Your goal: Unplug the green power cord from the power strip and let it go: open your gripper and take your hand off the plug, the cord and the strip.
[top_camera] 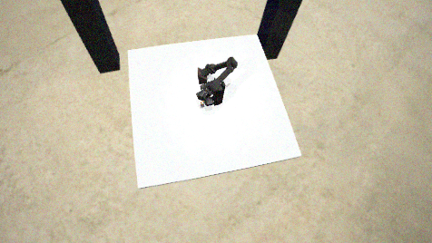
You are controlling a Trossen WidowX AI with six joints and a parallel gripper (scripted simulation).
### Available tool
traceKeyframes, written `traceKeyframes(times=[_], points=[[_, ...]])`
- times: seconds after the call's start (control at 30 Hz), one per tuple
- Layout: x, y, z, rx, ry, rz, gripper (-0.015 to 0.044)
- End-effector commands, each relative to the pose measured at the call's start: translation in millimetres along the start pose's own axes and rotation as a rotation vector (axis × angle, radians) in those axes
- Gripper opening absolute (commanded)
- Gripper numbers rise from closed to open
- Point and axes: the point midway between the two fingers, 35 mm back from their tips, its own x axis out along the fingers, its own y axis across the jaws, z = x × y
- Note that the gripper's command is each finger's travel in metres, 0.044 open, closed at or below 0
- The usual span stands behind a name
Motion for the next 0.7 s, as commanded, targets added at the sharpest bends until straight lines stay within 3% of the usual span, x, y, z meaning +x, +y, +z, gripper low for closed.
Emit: traceKeyframes(times=[0.0, 0.67], points=[[-1, 1, 7, -0.001, -0.003, 0.002, 0.0000], [-4, 2, 38, 0.002, -0.004, 0.003, 0.0000]])
